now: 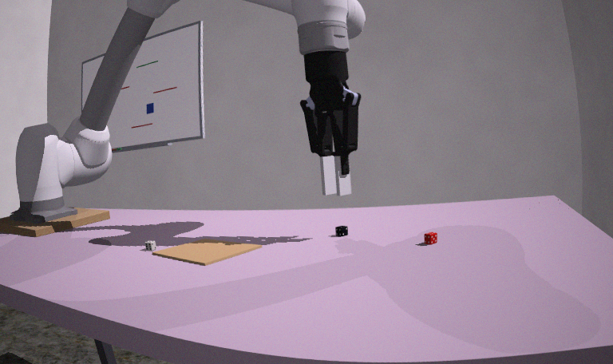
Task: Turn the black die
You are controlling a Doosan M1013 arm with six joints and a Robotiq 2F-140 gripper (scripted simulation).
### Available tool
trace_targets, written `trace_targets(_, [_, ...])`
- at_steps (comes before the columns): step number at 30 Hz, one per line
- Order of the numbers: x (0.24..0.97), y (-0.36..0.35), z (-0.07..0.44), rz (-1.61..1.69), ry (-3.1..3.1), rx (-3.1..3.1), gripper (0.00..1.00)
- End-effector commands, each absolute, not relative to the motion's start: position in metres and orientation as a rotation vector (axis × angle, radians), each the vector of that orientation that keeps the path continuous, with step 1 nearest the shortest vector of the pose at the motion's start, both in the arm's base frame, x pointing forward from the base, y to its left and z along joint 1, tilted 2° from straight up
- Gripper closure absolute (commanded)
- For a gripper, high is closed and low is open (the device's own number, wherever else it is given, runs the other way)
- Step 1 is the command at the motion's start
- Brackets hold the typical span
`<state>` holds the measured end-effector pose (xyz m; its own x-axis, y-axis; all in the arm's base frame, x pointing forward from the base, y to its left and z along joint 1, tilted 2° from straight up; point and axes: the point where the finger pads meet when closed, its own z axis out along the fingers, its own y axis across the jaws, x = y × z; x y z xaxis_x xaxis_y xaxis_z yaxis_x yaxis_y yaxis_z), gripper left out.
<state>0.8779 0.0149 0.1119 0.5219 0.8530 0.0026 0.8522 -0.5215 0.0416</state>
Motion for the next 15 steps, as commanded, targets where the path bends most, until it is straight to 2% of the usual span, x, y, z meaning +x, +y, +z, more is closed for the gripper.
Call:
trace_targets(1, [0.878,0.015,0.110,0.036,1.519,2.710,0.73])
trace_targets(15, [0.878,0.014,0.096,0.036,1.519,2.710,0.73])
